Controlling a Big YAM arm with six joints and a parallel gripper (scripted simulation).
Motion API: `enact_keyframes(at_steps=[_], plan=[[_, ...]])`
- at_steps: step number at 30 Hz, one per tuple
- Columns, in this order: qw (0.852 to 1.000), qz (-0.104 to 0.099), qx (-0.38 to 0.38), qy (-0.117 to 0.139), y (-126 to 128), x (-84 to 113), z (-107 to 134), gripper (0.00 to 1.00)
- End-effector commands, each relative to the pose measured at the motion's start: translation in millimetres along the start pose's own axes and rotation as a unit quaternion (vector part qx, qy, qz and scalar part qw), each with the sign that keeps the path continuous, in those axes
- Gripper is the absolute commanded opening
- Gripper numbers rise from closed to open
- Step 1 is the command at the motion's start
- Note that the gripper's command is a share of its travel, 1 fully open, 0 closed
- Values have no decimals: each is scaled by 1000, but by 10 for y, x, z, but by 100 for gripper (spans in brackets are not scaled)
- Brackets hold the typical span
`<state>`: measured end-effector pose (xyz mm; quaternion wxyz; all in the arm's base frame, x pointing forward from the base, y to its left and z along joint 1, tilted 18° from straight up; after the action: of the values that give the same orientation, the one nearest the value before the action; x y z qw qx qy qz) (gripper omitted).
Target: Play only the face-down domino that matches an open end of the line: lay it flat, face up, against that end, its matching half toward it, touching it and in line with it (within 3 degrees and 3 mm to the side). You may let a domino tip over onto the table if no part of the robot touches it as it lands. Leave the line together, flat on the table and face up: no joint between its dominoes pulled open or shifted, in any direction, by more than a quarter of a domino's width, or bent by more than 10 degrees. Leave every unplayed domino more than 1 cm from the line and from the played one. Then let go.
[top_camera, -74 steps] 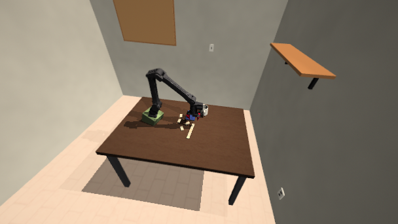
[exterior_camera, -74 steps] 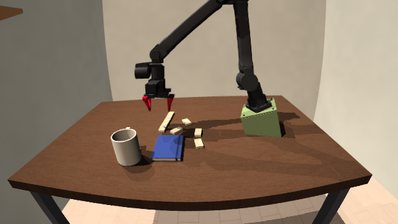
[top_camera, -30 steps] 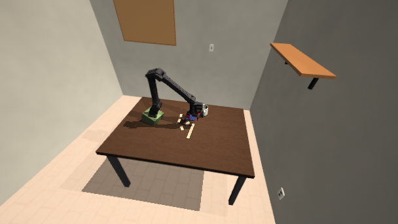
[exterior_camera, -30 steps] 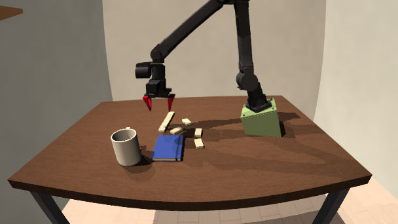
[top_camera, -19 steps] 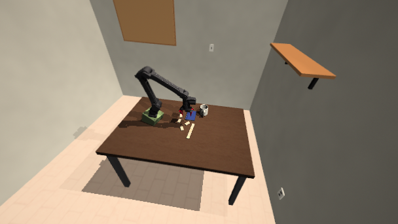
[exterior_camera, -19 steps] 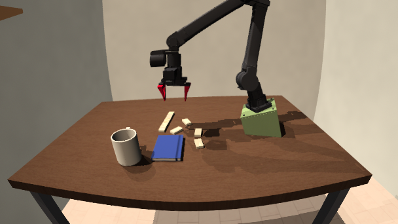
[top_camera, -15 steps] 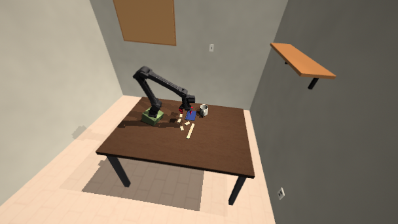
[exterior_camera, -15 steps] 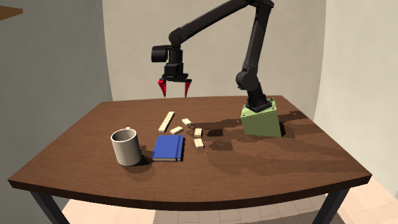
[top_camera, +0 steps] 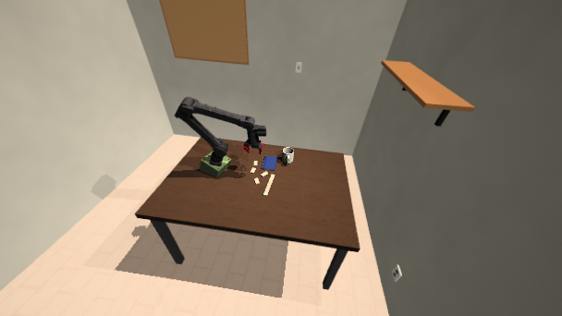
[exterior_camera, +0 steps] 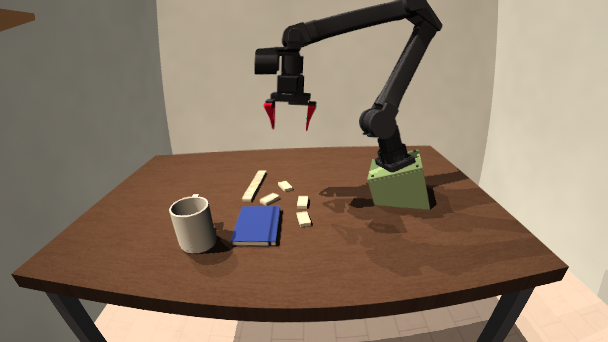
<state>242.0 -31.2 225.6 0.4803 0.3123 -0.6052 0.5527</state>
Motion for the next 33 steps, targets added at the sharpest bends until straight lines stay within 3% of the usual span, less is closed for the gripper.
enact_keyframes(at_steps=[1,33], plan=[[1000,-2,-11,0,-3,49,-20,93],[1000,1,-4,0,4,36,-5,93]])
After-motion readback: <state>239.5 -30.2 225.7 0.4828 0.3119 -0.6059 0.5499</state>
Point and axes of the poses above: the point where the finger pads meet when closed, its own x axis back along the fingers, its own y axis across the jaws, z = x × y, the point moved 3 cm from there along x, back along the fingers, and after that the axes turned 1 degree about x, right-handed, at the moved point
